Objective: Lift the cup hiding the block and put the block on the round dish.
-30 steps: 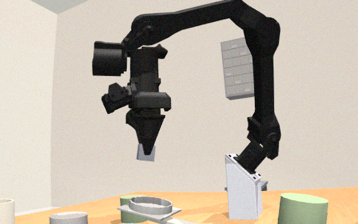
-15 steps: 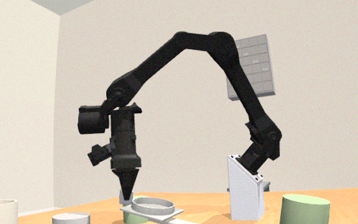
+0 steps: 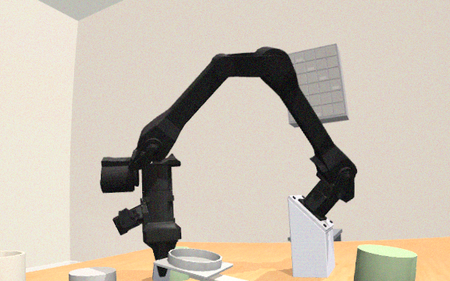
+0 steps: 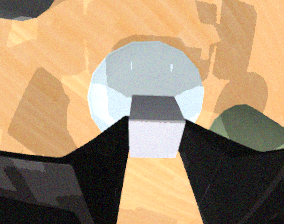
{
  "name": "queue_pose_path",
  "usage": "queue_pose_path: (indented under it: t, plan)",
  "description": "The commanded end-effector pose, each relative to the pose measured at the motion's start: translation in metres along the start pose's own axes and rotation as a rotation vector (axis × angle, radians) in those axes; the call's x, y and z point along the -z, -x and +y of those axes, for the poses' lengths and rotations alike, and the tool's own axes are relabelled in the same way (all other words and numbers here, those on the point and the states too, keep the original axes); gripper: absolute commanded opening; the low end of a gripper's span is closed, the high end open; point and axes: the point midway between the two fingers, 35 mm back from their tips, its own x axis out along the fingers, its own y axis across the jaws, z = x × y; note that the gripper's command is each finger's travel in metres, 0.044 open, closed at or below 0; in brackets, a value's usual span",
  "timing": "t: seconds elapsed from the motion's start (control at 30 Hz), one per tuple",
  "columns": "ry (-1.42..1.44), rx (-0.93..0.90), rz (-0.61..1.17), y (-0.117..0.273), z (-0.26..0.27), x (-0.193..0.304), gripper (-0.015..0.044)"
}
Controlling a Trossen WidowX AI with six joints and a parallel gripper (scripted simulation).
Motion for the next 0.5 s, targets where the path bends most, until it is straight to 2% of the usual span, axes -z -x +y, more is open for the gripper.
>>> queue_pose_path:
  t: [0.0,0.43,0.47]
  plan:
    - [-0.002,-0.005,-0.010,-0.001,0.001,-0.002,0.0000]
    - [-0.002,-0.006,-0.010,-0.020,0.001,-0.002,0.0000]
    - [0.003,-0.002,-0.011,-0.015,0.001,-0.003,0.0026]
